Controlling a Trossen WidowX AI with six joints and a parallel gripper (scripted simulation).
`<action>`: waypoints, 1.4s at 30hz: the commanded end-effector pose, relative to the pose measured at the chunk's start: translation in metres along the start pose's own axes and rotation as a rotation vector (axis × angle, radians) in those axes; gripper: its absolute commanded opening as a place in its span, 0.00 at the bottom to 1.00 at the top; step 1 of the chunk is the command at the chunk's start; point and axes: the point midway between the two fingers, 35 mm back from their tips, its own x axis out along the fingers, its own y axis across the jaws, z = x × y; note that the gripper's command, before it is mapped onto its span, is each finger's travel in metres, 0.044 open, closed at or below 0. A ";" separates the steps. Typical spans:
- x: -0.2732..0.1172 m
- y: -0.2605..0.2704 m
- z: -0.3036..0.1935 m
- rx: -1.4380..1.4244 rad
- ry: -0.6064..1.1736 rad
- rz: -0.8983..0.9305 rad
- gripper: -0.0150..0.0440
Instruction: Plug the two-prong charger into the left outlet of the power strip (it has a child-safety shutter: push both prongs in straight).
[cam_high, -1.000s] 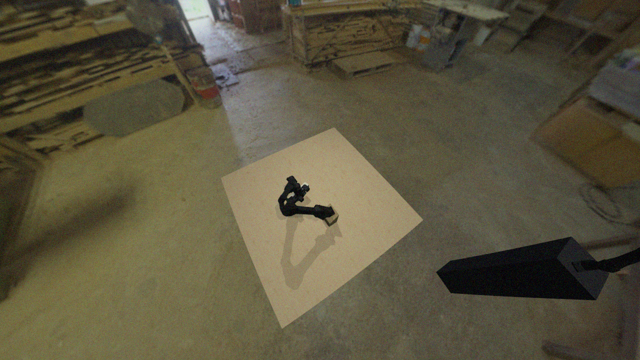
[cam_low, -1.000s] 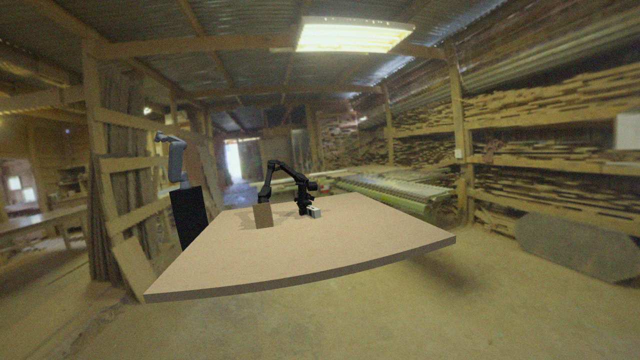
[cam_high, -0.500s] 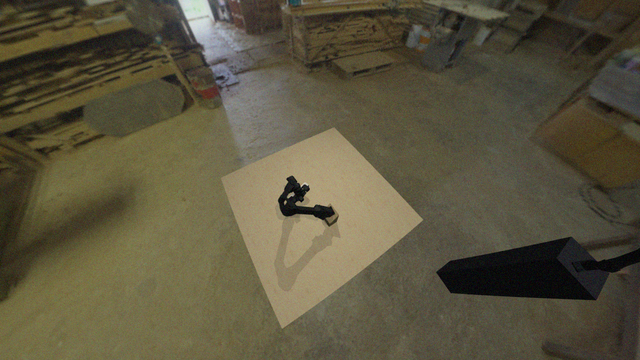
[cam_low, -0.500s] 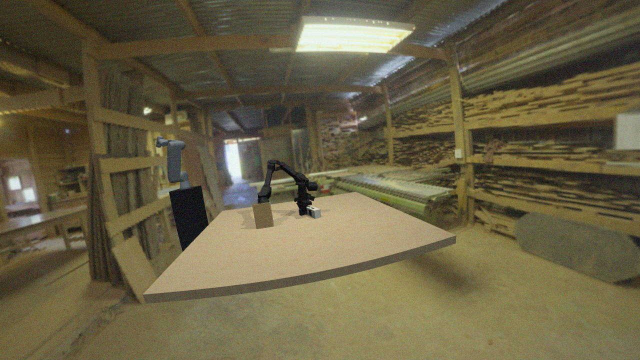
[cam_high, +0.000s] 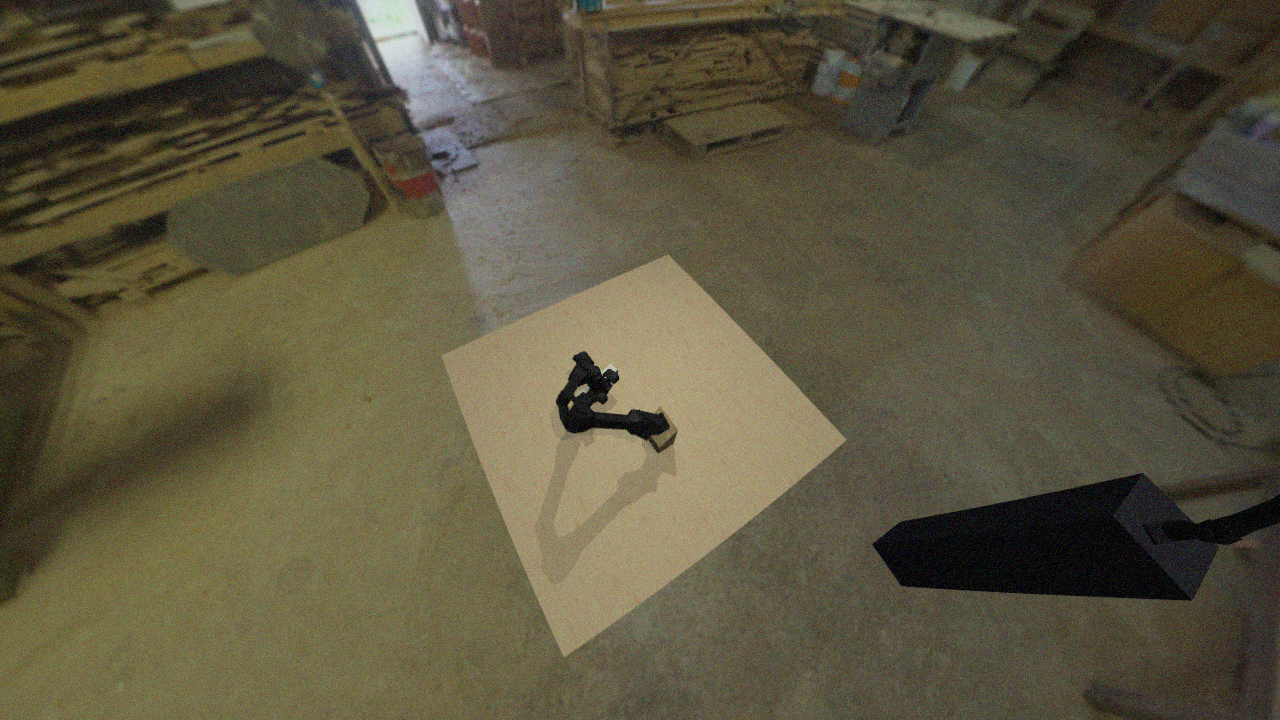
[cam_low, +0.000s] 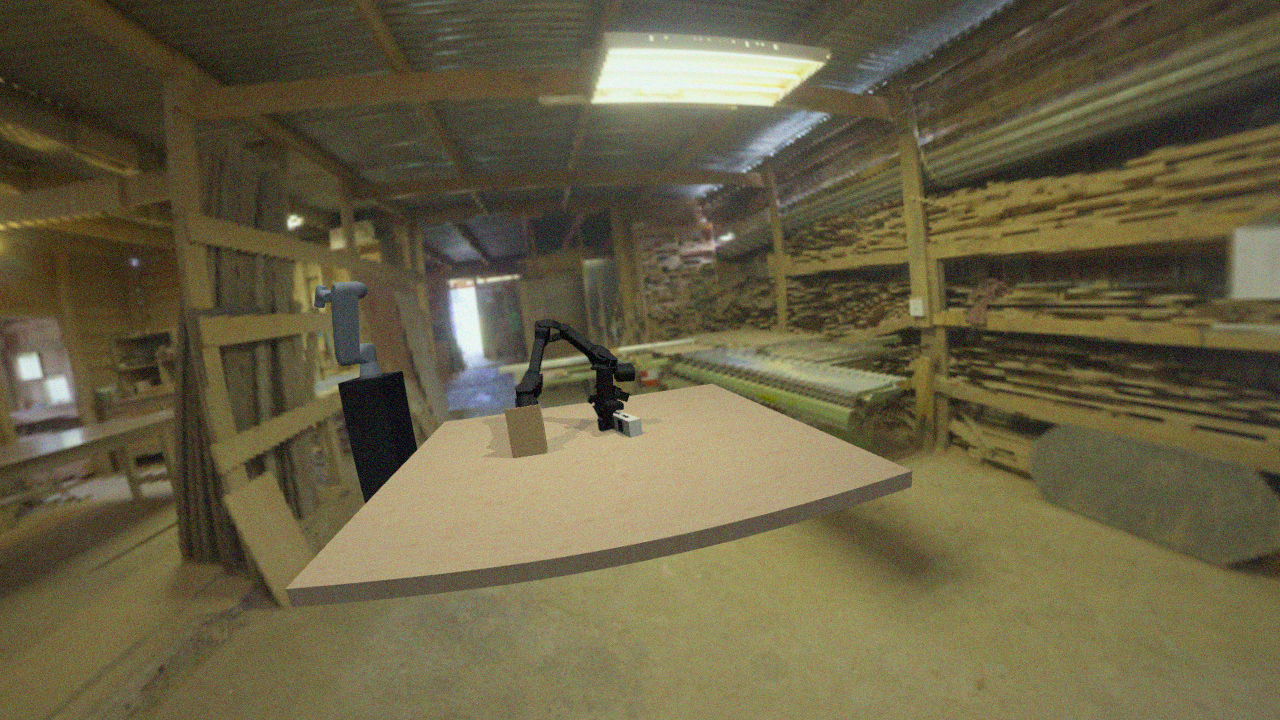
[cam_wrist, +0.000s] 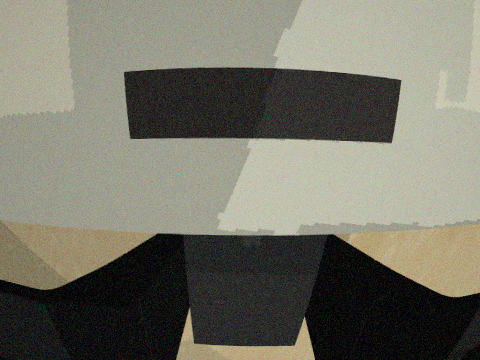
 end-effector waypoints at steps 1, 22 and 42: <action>-0.005 0.001 0.008 -0.023 -0.031 -0.001 0.25; -0.002 0.001 0.006 -0.022 -0.031 -0.001 0.25; 0.000 0.001 0.005 -0.022 -0.031 -0.001 0.25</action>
